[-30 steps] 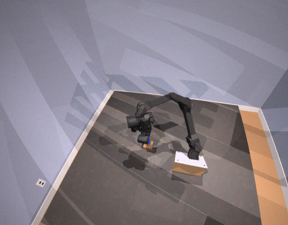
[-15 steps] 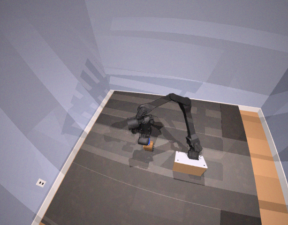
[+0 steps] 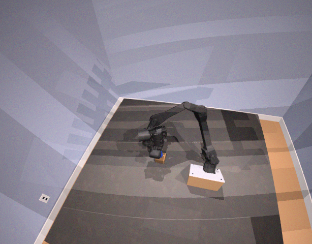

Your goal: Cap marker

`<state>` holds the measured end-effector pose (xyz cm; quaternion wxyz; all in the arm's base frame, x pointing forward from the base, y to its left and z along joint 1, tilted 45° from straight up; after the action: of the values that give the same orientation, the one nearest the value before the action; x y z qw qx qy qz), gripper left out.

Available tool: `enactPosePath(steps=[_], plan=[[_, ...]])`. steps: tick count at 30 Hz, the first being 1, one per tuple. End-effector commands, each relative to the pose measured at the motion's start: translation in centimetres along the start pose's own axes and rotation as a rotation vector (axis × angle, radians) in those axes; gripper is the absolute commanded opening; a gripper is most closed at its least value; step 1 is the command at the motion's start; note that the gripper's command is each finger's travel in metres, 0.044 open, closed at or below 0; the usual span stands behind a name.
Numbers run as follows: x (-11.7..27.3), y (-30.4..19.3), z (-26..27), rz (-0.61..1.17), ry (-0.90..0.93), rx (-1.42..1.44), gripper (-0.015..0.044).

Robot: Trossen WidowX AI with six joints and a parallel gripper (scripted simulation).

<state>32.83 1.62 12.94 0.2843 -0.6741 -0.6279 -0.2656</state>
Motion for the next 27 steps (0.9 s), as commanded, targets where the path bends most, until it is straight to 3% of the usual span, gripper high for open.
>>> enactPosePath(steps=[1,5,10,16,27], plan=[[0.1,0.0,0.0,-0.003,0.000,0.001,0.0000],[1.3,0.0,0.0,-0.015,0.004,0.007,0.0000],[8.6,-0.7,-0.1,-0.088,0.026,0.050,0.0000],[8.9,-0.8,-0.1,-0.091,0.027,0.052,0.0000],[8.9,-0.8,-0.1,-0.091,0.027,0.052,0.0289]])
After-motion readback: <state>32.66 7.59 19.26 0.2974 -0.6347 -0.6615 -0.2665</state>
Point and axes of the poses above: the point midway between the two fingers, 35 mm back from their tips, its own x axis back along the fingers, its own z axis across the jaws, y = z × x, the point moved 6 cm from there along x, back along the fingers, and after that the axes turned 4 degrees about x, right-handed, at the moved point
